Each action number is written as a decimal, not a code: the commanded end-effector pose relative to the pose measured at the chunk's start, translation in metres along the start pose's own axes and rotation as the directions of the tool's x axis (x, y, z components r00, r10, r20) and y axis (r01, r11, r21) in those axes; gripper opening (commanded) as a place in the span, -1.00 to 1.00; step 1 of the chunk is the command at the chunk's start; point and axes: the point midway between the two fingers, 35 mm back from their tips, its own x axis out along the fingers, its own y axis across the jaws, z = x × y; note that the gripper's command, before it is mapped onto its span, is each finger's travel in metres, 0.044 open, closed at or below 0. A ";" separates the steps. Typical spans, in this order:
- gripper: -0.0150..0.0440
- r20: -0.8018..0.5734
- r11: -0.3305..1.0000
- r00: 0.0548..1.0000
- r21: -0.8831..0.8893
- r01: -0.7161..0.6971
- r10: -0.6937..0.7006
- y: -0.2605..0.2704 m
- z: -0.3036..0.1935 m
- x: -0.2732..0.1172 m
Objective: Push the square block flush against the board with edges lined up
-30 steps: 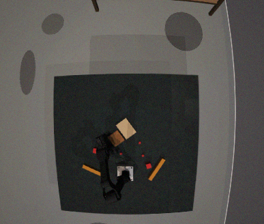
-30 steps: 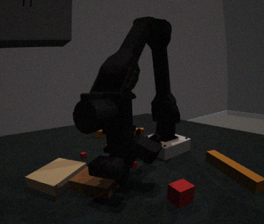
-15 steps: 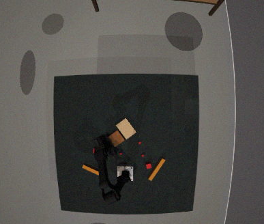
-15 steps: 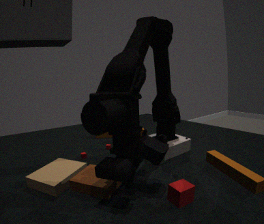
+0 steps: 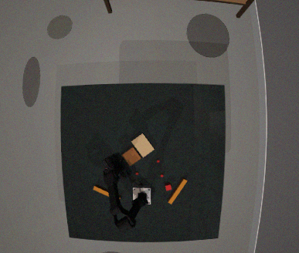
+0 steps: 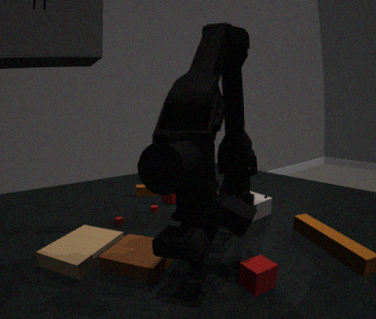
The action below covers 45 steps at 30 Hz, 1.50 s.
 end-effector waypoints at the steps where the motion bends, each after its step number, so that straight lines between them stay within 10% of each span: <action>1: -0.49 -0.003 1.000 1.000 0.004 -0.003 0.003 0.002 0.007 0.001; 24: -0.49 -0.003 0.945 1.000 0.327 -0.001 0.002 0.000 0.000 -0.055; 45: -0.49 -0.004 0.490 1.000 0.872 0.002 0.003 0.000 -0.006 -0.055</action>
